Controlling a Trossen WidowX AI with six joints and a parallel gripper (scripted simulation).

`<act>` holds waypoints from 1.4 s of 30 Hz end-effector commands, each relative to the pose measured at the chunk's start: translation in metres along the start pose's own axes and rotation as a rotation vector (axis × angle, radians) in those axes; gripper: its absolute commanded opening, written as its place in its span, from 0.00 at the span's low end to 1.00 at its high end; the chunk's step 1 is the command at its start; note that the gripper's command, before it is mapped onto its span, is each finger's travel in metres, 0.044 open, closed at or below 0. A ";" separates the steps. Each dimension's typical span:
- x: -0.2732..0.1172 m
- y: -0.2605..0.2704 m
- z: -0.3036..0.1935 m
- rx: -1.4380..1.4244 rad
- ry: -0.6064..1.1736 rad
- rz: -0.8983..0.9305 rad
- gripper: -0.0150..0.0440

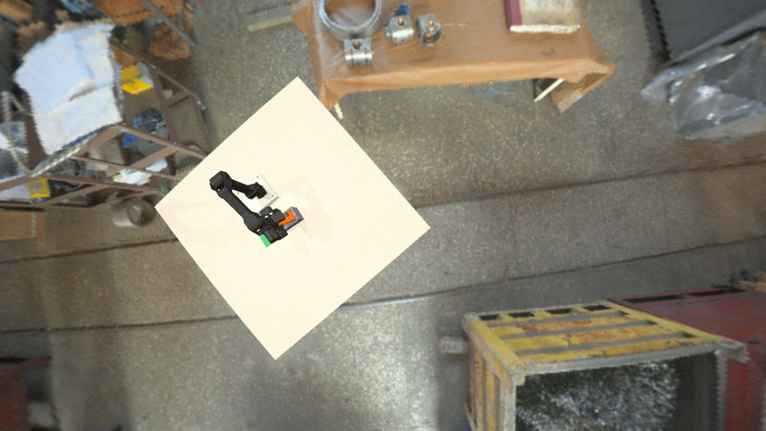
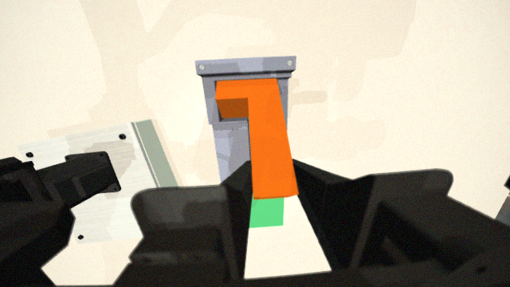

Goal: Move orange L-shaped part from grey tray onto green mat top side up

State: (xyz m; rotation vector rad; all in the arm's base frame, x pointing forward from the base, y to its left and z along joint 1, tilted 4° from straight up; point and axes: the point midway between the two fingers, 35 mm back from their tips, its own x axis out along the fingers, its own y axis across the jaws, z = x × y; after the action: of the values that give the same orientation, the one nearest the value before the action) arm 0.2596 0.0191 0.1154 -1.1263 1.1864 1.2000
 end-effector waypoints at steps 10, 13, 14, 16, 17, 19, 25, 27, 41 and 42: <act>-0.023 0.000 0.001 -0.002 -0.005 -0.003 0.25; -0.027 0.000 0.001 -0.002 -0.005 -0.003 0.25; -0.029 0.000 0.001 -0.002 -0.005 -0.003 0.25; -0.032 0.000 0.001 -0.002 -0.005 -0.003 0.25; -0.031 0.000 0.001 -0.002 -0.005 -0.003 0.25; -0.031 0.000 0.001 -0.002 -0.005 -0.003 0.25; -0.035 0.000 0.000 -0.002 -0.005 -0.003 0.25; -0.034 0.000 -0.003 -0.002 -0.005 -0.003 0.25; -0.031 0.003 -0.058 -0.002 0.001 -0.003 0.25; -0.031 0.003 -0.061 -0.002 0.001 -0.003 0.25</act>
State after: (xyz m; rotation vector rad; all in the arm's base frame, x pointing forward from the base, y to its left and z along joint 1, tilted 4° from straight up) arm 0.2554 -0.0315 0.1449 -1.1305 1.1816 1.1962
